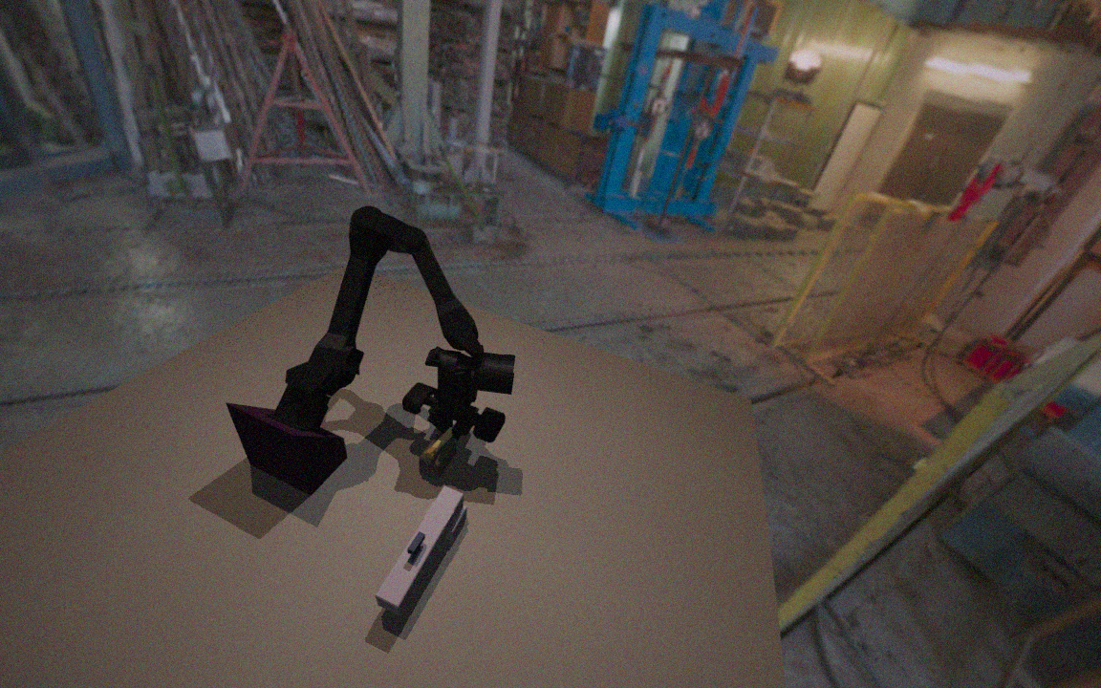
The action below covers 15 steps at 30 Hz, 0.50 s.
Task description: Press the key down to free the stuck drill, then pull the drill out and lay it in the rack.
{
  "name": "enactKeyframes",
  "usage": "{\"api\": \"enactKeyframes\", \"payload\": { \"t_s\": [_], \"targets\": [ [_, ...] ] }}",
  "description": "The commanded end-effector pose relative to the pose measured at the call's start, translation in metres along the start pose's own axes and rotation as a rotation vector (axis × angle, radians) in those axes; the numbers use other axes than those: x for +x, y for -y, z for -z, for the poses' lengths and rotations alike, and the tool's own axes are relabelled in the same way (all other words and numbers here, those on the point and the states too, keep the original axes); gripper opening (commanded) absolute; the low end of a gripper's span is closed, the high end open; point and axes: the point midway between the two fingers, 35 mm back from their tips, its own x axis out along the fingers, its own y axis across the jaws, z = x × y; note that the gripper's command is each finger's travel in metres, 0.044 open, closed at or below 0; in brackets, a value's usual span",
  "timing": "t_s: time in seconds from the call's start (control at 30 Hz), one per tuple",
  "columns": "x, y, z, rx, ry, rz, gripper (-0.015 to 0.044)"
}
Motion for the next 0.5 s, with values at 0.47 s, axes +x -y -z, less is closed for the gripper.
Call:
{"api": "enactKeyframes", "payload": {
  "t_s": [0.47],
  "targets": [
    [0.0000,0.0000,0.0000,0.000,0.000,0.000,0.0079]
  ]
}}
